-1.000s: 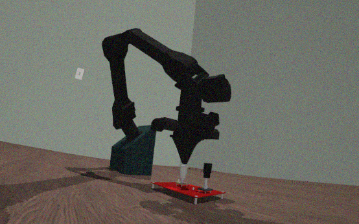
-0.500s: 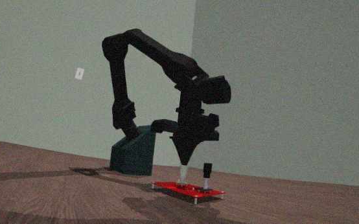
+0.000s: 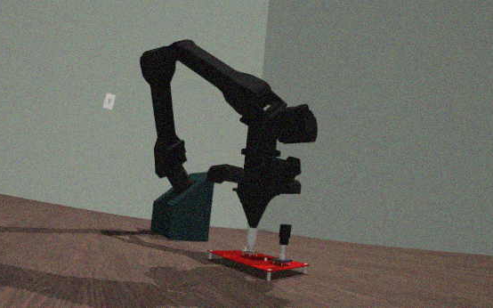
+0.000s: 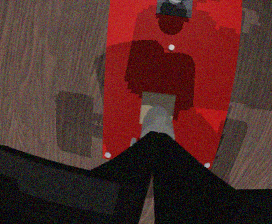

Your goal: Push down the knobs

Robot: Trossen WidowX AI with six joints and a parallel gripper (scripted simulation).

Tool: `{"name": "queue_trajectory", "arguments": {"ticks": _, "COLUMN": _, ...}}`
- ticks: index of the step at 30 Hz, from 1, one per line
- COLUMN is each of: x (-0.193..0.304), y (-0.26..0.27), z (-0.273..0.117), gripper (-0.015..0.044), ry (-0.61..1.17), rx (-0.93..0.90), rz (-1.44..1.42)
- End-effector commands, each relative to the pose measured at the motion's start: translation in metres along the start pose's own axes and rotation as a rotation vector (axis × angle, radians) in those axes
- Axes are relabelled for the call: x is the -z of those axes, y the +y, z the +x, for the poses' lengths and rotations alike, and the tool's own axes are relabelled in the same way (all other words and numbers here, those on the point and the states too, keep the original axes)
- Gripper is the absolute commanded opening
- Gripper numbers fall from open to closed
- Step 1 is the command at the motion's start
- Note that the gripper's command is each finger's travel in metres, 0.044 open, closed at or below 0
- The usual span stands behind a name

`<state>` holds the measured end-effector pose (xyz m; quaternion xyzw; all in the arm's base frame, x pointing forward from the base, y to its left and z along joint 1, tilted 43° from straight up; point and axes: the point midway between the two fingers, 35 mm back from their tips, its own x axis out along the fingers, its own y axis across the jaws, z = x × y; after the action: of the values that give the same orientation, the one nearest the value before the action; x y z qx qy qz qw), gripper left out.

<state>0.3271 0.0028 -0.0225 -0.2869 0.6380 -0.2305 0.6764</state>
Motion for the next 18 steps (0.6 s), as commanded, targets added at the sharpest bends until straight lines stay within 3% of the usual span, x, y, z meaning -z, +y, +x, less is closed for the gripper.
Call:
{"name": "queue_trajectory", "arguments": {"ticks": 1, "x": -0.0003, "y": -0.0005, "z": -0.0001, "gripper": 0.0000, "ry": -0.002, "rx": 0.003, "rz": -0.003}}
{"name": "queue_trajectory", "arguments": {"ticks": 18, "x": -0.0003, "y": -0.0005, "z": 0.0019, "gripper": 0.0000, "ry": -0.002, "rx": 0.003, "rz": -0.003}}
